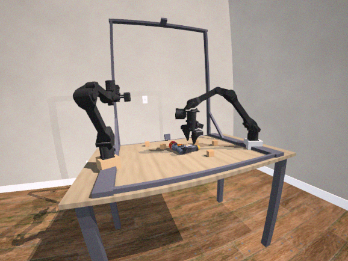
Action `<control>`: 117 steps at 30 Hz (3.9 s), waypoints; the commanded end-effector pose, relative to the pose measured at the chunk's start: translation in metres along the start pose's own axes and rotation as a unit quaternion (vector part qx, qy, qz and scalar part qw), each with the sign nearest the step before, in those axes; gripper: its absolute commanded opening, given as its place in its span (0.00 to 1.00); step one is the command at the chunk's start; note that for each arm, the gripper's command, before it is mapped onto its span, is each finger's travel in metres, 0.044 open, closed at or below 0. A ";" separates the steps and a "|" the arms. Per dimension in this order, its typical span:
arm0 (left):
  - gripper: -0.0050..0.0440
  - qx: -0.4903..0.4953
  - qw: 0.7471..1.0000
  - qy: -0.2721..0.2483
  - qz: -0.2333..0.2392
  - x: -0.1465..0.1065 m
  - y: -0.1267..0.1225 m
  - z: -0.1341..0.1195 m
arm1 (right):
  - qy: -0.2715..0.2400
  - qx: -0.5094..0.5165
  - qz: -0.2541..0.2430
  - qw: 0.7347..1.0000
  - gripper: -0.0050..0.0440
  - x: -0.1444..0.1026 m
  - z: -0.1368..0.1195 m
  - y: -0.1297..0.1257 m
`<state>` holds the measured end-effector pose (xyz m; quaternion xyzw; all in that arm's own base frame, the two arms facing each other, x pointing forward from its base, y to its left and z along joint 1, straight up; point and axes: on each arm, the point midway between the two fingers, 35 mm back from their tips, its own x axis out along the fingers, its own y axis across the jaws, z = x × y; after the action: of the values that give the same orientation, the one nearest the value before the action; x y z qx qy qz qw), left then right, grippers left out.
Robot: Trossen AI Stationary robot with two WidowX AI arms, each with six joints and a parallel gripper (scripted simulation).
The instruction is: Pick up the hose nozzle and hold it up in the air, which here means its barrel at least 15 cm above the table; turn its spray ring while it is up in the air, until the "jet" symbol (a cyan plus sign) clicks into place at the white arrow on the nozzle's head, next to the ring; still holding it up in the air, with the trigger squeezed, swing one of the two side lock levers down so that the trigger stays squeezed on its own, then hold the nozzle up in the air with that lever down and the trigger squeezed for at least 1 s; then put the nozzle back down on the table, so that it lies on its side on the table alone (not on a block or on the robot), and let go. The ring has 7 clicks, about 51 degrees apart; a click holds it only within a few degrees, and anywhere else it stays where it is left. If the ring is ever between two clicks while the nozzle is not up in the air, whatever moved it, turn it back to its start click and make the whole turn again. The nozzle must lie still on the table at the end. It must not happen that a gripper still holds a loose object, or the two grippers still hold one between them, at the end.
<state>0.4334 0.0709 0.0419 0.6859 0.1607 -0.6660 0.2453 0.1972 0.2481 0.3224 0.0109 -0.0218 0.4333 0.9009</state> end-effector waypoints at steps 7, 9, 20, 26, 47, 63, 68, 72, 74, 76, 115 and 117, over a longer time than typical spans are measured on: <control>0.85 -0.001 1.000 0.009 0.006 0.010 0.002 -0.001 | -0.010 0.001 -0.003 1.000 0.93 -0.001 0.008 -0.001; 0.85 -0.001 1.000 0.009 0.006 0.014 0.002 -0.001 | -0.010 0.001 -0.003 1.000 0.93 -0.001 0.008 -0.001; 0.85 -0.001 1.000 0.007 0.006 0.030 0.002 0.000 | -0.010 0.001 -0.003 1.000 0.93 -0.001 0.008 -0.001; 0.85 -0.001 1.000 0.006 0.006 0.040 0.002 0.000 | -0.010 0.001 -0.003 1.000 0.93 -0.001 0.008 -0.001; 0.45 -0.001 1.000 0.006 0.006 0.045 0.002 0.000 | -0.010 0.001 -0.003 1.000 0.93 -0.001 0.008 -0.001; 0.45 -0.070 0.997 0.015 0.007 0.044 0.003 -0.001 | -0.010 0.001 -0.003 1.000 0.93 -0.001 0.008 -0.001; 0.45 -0.096 0.995 0.019 0.006 0.043 0.004 -0.001 | -0.010 0.001 -0.003 1.000 0.93 -0.001 0.008 -0.001; 0.45 -0.128 0.991 0.025 0.006 0.042 0.005 -0.001 | -0.010 0.001 -0.003 1.000 0.93 -0.001 0.008 -0.001; 0.45 -0.144 0.989 0.028 0.007 0.041 0.005 -0.001 | -0.010 0.001 -0.003 1.000 0.93 -0.001 0.008 -0.001; 0.45 -0.160 0.987 0.031 0.007 0.041 0.006 -0.002 | -0.010 0.001 -0.003 1.000 0.93 -0.001 0.008 -0.001; 0.45 -0.370 0.927 0.063 0.017 0.035 0.012 -0.005 | -0.010 0.001 -0.003 1.000 0.93 -0.001 0.008 -0.001; 0.45 -0.370 0.927 0.063 0.017 0.035 0.012 -0.005 | -0.010 0.001 -0.003 1.000 0.93 -0.001 0.008 -0.001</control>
<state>0.4394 0.0581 -0.0086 0.5776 0.4012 -0.5315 0.4722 0.1972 0.2481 0.3224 0.0109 -0.0218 0.4333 0.9009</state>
